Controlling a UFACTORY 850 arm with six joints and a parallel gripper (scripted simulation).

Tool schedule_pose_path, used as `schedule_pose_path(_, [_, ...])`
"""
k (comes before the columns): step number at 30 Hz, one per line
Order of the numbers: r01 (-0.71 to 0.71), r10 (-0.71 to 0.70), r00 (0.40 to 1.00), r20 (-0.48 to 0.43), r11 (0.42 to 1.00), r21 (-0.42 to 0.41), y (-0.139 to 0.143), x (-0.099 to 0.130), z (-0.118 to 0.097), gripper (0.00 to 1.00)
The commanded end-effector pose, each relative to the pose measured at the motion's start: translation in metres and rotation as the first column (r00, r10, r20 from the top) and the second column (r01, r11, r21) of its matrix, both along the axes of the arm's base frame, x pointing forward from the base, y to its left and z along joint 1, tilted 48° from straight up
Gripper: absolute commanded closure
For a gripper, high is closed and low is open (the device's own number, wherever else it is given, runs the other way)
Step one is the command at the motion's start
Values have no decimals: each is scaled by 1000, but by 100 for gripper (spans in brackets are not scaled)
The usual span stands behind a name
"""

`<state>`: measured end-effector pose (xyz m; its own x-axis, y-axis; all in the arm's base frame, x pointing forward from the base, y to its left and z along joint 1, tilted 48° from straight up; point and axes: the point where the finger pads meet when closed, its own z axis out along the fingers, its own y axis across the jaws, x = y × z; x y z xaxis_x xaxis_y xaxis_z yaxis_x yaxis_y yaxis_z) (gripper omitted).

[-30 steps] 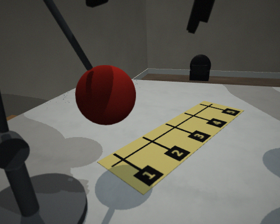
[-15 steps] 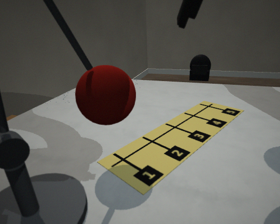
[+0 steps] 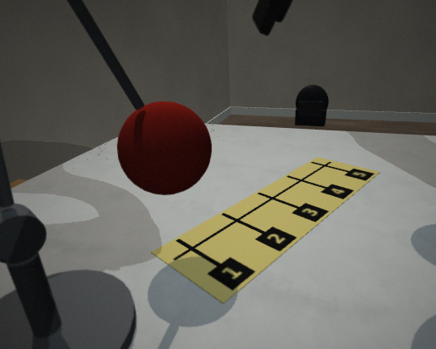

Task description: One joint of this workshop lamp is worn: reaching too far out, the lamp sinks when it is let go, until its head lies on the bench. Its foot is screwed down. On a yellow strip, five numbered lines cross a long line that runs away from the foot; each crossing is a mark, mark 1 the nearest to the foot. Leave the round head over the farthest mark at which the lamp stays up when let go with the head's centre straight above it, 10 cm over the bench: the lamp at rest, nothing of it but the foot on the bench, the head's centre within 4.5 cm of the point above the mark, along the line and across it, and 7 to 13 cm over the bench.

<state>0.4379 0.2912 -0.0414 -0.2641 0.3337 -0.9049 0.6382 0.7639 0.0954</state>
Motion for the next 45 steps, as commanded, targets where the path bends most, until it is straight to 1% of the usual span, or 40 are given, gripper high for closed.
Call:
schedule_pose_path(1, [-69, 68, 997, -33, 997, -37, 2, 3, 5, 0])
schedule_pose_path(9, [-171, 164, 983, -85, 981, -93, 6, 8, 10, 0])
schedule_pose_path(17, [-288, 266, 952, -151, 946, -150, 10, 13, 17, 0])
schedule_pose_path(20, [-303, 278, 947, -159, 940, -156, 11, 14, 17, 0])
schedule_pose_path(27, [-403, 360, 906, -222, 894, -197, 16, 18, 22, 0])
schedule_pose_path(34, [-499, 432, 855, -287, 835, -230, 22, 22, 27, 0])
schedule_pose_path(36, [-499, 432, 855, -287, 835, -230, 22, 22, 27, 0])
schedule_pose_path(45, [-616, 511, 775, -372, 744, -261, 31, 26, 31, 0])
